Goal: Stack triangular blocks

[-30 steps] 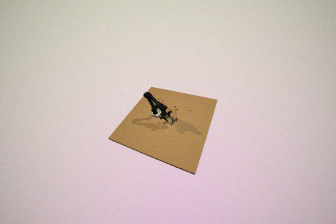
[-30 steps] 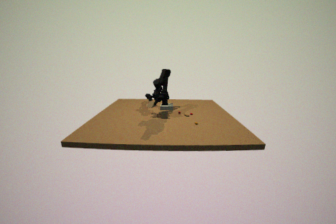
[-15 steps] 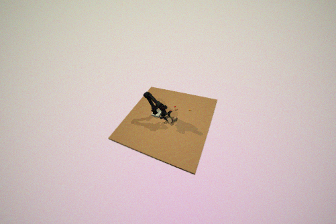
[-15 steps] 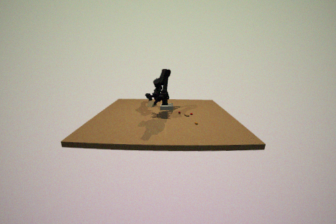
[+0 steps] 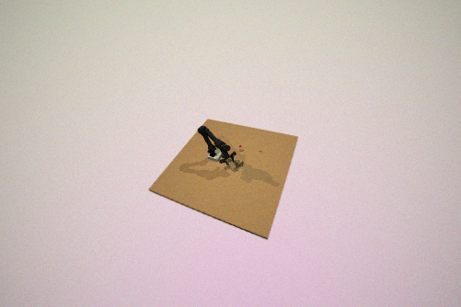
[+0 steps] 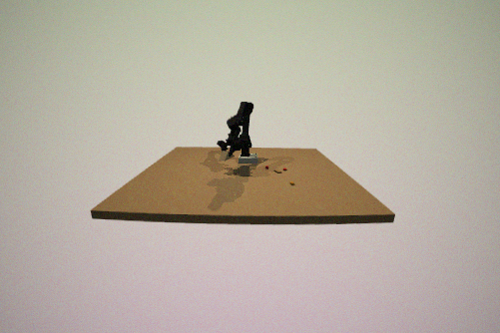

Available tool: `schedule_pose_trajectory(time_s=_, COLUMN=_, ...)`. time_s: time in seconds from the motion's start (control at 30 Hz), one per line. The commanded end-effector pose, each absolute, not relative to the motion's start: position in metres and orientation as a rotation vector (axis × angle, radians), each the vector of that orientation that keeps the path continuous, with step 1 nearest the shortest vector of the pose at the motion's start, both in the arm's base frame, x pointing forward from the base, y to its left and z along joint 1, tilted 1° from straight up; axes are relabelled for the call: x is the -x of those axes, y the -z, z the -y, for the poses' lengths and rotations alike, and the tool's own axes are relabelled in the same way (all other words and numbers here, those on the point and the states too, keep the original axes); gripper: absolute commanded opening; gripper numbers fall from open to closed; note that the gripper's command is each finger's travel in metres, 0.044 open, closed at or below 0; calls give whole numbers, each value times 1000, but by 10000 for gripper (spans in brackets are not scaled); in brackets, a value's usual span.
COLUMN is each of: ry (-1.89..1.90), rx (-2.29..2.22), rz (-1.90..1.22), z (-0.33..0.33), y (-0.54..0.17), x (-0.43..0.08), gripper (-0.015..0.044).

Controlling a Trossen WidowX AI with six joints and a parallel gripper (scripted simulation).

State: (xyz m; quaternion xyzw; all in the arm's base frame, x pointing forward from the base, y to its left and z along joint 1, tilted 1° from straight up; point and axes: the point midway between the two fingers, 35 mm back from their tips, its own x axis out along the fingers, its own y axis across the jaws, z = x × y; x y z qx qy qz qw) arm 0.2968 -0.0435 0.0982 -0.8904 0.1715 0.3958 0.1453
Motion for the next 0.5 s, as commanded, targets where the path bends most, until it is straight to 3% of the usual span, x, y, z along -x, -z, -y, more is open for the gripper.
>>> schedule_pose_trajectory(time_s=0.0, ry=-1104, rx=2426, rz=-554, z=44, y=-103, x=-302, gripper=0)
schedule_pose_trajectory(time_s=0.47, ry=-1018, rx=1957, rz=-776, z=45, y=-103, x=-308, gripper=0)
